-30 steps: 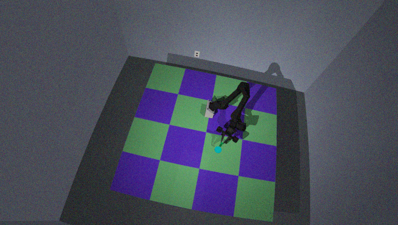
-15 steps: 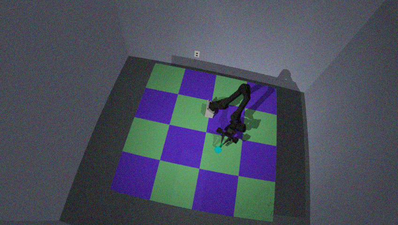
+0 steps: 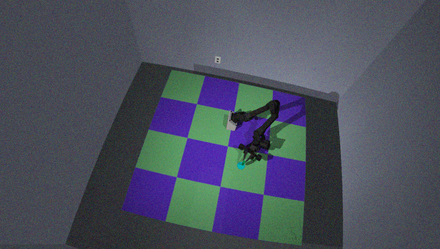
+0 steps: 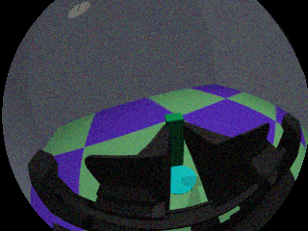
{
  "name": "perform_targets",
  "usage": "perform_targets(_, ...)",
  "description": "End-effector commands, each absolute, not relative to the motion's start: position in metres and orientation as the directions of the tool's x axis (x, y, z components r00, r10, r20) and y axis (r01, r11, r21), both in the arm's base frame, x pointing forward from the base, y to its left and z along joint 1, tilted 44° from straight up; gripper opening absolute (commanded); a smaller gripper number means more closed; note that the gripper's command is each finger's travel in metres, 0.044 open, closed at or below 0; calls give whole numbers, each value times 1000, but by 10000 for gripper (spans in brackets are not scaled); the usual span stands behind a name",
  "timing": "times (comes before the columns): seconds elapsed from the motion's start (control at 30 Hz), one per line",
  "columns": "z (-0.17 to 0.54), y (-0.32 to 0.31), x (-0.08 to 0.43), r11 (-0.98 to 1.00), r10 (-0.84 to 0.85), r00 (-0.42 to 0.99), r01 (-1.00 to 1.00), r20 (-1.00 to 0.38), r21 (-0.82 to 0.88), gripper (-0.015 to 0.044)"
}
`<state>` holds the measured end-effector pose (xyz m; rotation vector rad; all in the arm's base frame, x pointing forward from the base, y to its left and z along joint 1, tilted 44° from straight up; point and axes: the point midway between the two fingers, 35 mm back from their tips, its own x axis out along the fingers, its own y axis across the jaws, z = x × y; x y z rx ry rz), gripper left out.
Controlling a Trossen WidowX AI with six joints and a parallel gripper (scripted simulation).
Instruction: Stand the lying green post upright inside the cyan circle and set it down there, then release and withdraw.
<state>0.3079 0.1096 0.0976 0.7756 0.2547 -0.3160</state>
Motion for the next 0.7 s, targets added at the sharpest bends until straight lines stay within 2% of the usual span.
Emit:
perform_targets(0.0,85,117,306,670,-191,921,375,-340,641,23)
perform_targets(0.67,60,140,302,674,-183,923,369,-339,640,23)
